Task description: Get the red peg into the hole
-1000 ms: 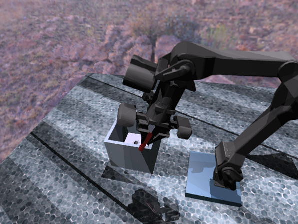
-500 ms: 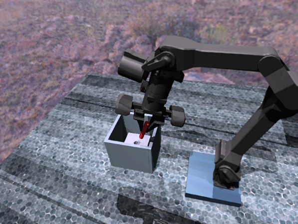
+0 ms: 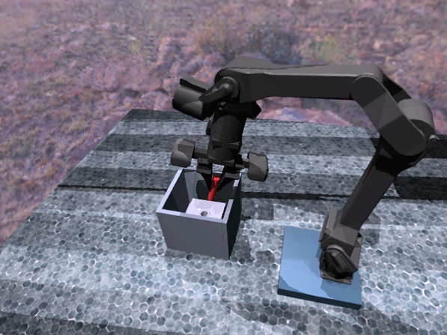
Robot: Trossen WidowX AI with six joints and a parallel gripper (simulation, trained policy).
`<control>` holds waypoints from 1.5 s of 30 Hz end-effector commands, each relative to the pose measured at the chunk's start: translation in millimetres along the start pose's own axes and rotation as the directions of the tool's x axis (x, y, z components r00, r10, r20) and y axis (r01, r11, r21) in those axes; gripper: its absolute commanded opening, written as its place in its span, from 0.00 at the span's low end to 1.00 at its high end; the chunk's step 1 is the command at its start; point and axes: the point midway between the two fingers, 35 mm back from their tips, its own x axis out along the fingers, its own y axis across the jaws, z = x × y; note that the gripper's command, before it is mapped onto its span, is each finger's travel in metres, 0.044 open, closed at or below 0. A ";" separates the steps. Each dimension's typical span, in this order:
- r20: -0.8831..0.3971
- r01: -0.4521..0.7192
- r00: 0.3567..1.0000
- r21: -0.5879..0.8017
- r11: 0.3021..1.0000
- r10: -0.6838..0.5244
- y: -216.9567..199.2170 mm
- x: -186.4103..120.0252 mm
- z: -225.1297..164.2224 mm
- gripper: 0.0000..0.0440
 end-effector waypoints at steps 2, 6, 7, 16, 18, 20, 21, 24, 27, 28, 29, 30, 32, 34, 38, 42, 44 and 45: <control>-0.015 0.023 1.000 0.001 1.000 -0.023 0.8 13.7 9.0 0.00; -0.026 0.036 0.999 -0.001 0.999 -0.036 1.8 25.7 15.6 0.00; -0.029 0.038 0.999 -0.003 0.999 -0.038 2.1 28.8 16.9 0.00; -0.065 0.048 0.997 -0.017 0.999 -0.049 6.6 55.9 23.6 0.00; -0.072 0.048 0.996 -0.022 0.999 -0.049 7.9 60.9 24.6 0.00; -0.077 0.047 0.996 -0.029 0.998 -0.049 9.1 65.9 25.7 0.00; -0.079 0.047 0.996 -0.033 0.998 -0.050 9.5 68.7 26.1 0.00; -0.088 0.051 0.995 -0.047 0.998 -0.055 10.2 77.8 26.4 0.00; -0.095 0.054 0.994 -0.063 0.997 -0.060 11.0 86.6 26.9 0.00; -0.097 0.055 0.993 -0.068 0.996 -0.061 11.3 89.5 27.1 0.00; -0.098 0.055 0.993 -0.073 0.996 -0.062 11.5 92.5 27.2 0.00; -0.099 0.057 0.993 -0.078 0.995 -0.064 11.5 95.3 27.5 0.00; -0.100 0.067 0.992 -0.086 0.994 -0.076 9.6 100.5 27.4 0.00; -0.098 0.071 0.992 -0.095 0.993 -0.080 9.7 105.1 28.2 0.00; -0.101 0.080 0.991 -0.110 0.991 -0.091 10.6 110.9 28.9 0.15; -0.118 0.095 0.987 -0.121 0.988 -0.110 9.1 114.7 26.5 0.28; -0.130 0.097 0.985 -0.119 0.988 -0.112 9.4 113.6 26.1 0.28; -0.138 0.092 0.984 -0.116 0.989 -0.108 10.6 112.4 26.5 0.28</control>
